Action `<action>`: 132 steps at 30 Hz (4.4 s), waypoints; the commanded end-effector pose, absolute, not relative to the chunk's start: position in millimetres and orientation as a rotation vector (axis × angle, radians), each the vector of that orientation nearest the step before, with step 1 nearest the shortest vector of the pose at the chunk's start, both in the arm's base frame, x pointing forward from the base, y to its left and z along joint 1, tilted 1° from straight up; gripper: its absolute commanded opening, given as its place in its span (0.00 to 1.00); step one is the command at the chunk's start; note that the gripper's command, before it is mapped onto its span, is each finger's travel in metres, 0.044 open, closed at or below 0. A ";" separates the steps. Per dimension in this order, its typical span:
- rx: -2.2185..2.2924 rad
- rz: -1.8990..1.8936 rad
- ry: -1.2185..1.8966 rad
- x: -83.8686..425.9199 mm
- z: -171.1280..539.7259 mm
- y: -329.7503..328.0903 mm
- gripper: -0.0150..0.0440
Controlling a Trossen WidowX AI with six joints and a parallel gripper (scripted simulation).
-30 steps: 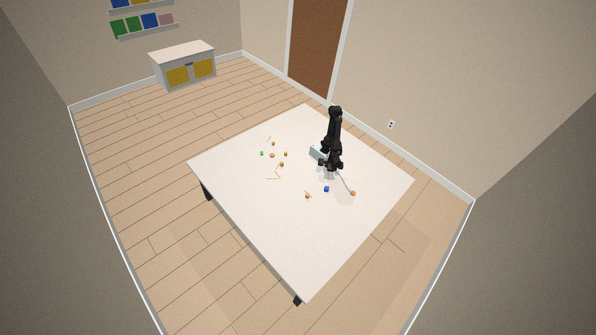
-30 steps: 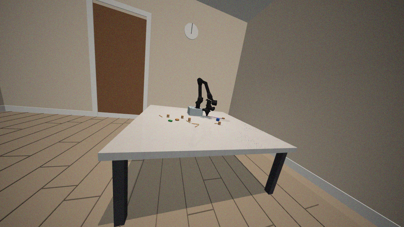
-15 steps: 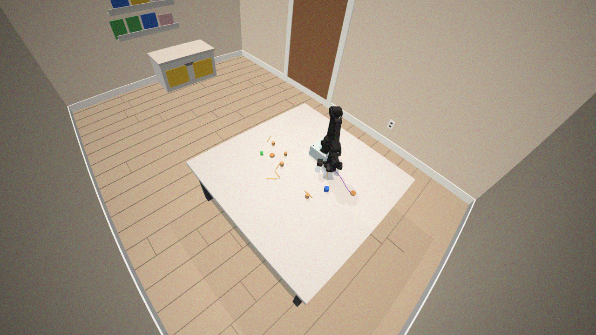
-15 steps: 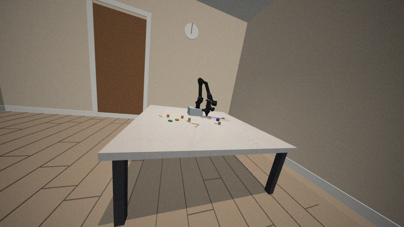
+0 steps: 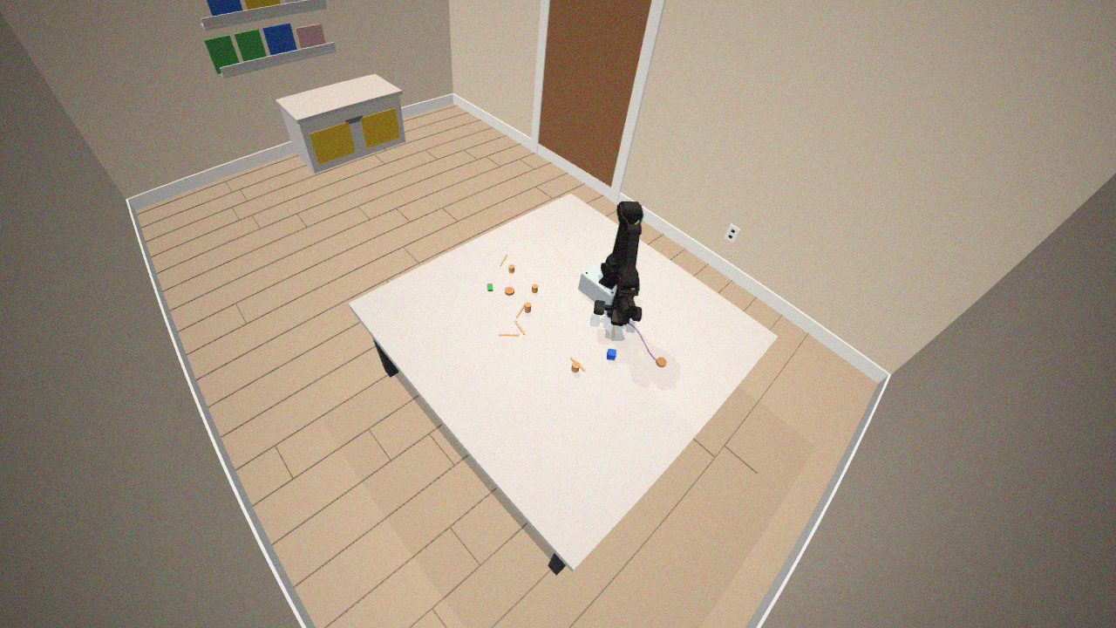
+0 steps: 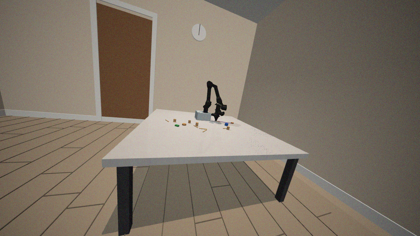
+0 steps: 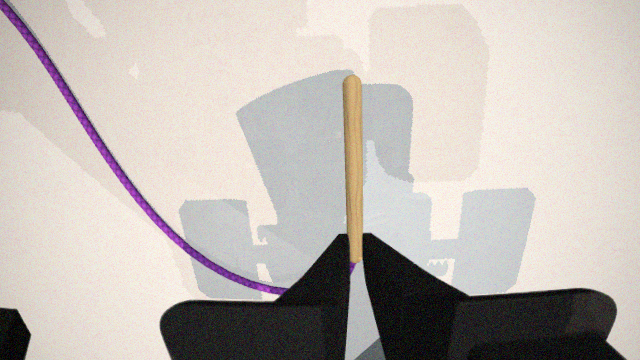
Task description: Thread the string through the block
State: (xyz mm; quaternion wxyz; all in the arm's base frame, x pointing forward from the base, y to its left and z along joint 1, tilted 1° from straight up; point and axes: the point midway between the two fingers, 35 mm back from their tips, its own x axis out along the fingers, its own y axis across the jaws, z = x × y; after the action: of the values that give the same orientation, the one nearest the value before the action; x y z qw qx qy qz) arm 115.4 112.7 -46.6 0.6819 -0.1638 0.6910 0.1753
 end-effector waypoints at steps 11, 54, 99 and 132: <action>-0.376 0.394 1.553 132.4 -46.7 122.0 0.25; -0.376 0.394 1.551 176.9 -51.8 142.2 0.25; -0.375 0.394 1.548 225.8 -51.6 168.4 0.25; -0.475 0.505 1.519 230.3 25.9 170.6 0.46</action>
State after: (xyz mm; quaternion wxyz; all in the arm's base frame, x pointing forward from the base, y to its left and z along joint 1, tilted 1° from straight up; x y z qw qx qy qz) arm 228.1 169.4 26.3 0.6818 -0.1733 0.6858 0.1865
